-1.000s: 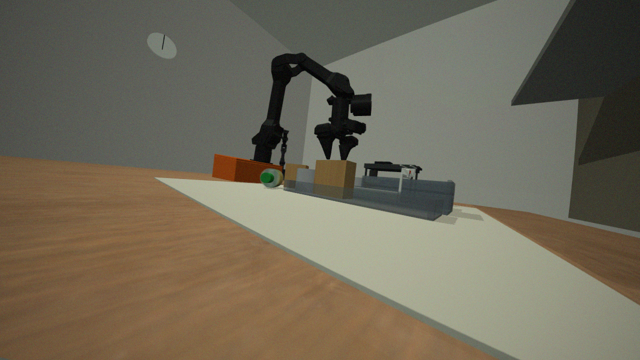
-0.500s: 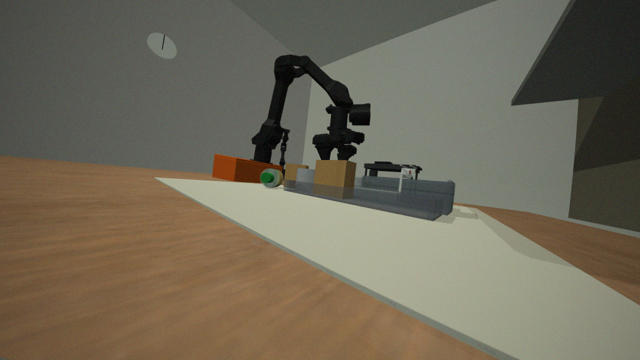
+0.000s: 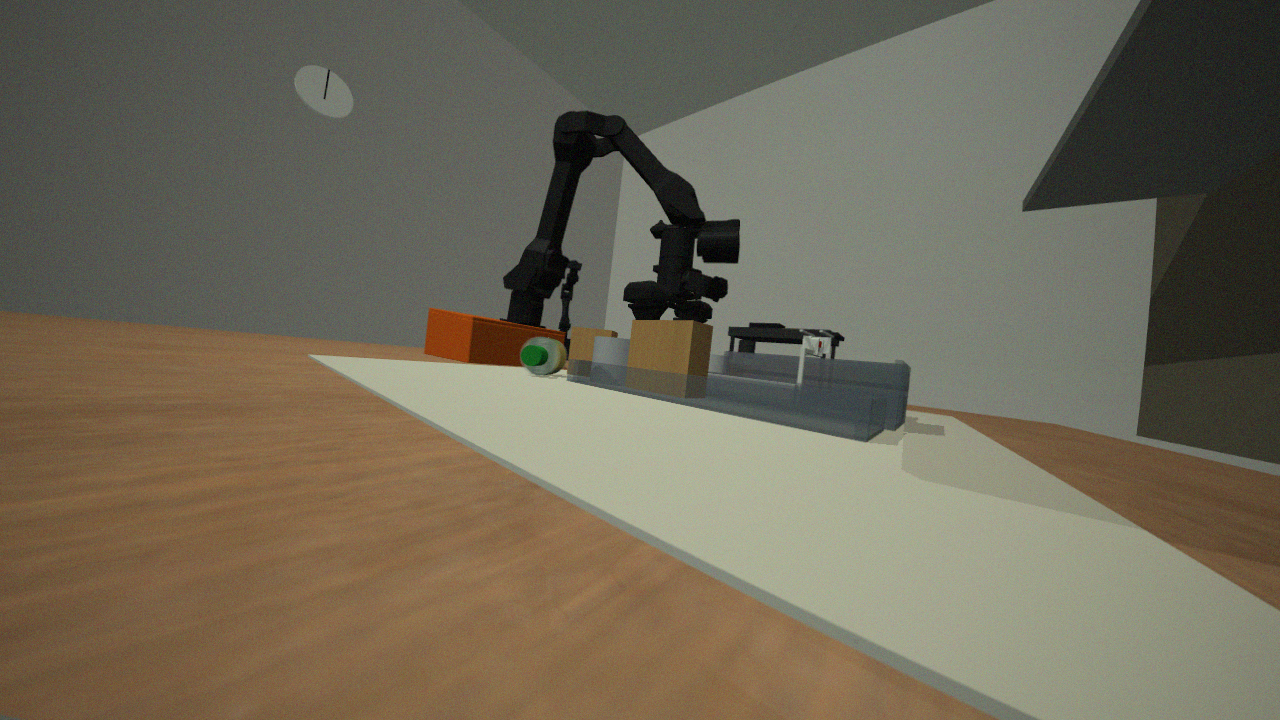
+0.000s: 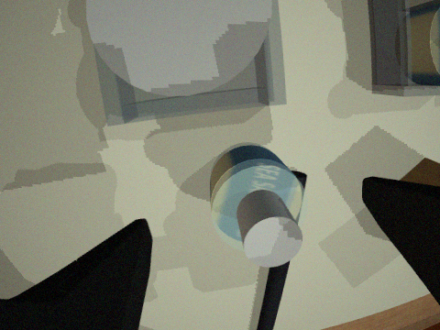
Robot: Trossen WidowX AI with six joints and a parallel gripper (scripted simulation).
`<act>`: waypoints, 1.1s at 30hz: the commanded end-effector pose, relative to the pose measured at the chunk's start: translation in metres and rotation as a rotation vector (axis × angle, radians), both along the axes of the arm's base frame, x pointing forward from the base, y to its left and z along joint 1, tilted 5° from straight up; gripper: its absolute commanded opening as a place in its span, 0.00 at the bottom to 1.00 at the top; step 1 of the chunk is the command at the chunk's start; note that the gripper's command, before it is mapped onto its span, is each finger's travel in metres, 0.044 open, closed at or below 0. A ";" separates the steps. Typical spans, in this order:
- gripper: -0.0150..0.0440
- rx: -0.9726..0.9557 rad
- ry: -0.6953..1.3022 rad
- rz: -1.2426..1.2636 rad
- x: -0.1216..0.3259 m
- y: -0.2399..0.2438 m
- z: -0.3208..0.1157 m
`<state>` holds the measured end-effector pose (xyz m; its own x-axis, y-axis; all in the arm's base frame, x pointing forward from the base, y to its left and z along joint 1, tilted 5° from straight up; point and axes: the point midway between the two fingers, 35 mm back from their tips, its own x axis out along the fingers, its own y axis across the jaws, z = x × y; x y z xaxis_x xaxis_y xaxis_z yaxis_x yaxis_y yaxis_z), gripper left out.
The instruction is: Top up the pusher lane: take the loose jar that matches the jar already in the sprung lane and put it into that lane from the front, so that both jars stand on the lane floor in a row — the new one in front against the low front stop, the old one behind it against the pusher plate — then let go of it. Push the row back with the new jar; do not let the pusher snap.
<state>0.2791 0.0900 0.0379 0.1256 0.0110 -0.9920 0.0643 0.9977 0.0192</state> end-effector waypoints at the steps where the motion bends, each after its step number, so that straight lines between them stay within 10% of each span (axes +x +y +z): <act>1: 1.00 -0.003 0.015 0.005 -0.002 -0.001 -0.011; 10: 1.00 -0.003 0.016 0.005 -0.002 -0.001 -0.021; 20: 0.56 -0.003 0.016 0.005 -0.002 -0.001 -0.021; 33: 0.25 0.013 0.009 0.063 -0.002 0.006 -0.006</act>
